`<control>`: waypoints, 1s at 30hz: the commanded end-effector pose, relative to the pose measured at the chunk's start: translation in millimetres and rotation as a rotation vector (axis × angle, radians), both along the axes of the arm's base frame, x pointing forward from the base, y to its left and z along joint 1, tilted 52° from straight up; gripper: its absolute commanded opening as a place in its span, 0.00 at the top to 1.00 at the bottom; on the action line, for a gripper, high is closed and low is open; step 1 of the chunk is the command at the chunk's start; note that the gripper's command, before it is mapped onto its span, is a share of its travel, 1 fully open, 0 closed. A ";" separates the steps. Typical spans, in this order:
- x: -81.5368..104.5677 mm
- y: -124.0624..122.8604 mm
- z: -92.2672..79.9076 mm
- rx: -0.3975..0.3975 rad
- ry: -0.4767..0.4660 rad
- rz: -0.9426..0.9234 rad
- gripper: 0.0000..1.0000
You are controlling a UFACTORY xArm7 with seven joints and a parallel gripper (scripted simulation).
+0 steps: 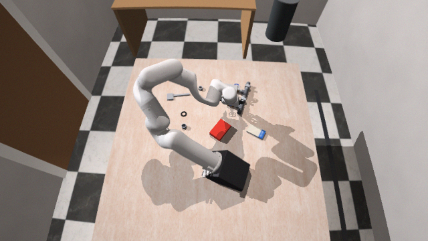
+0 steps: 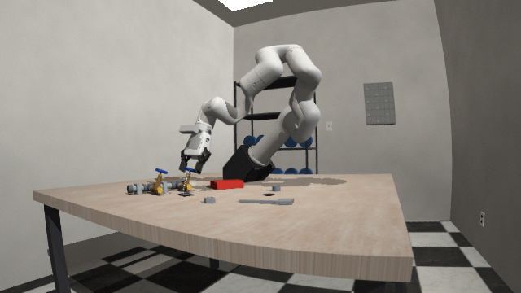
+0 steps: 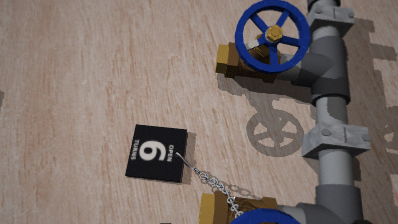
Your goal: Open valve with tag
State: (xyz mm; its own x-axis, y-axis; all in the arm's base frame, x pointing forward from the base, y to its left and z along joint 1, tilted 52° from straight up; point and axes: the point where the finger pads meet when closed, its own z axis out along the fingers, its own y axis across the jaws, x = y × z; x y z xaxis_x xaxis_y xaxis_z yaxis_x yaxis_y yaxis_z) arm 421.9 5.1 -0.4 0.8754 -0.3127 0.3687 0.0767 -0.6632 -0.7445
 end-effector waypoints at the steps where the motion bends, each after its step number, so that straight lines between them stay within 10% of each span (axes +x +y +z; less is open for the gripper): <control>1: 0.9 -2.3 0.6 0.122 0.202 -0.148 0.00; 23: 0.9 -2.3 0.6 0.576 0.915 -0.698 0.00; 30: 0.9 -2.3 0.6 0.587 0.940 -0.711 0.00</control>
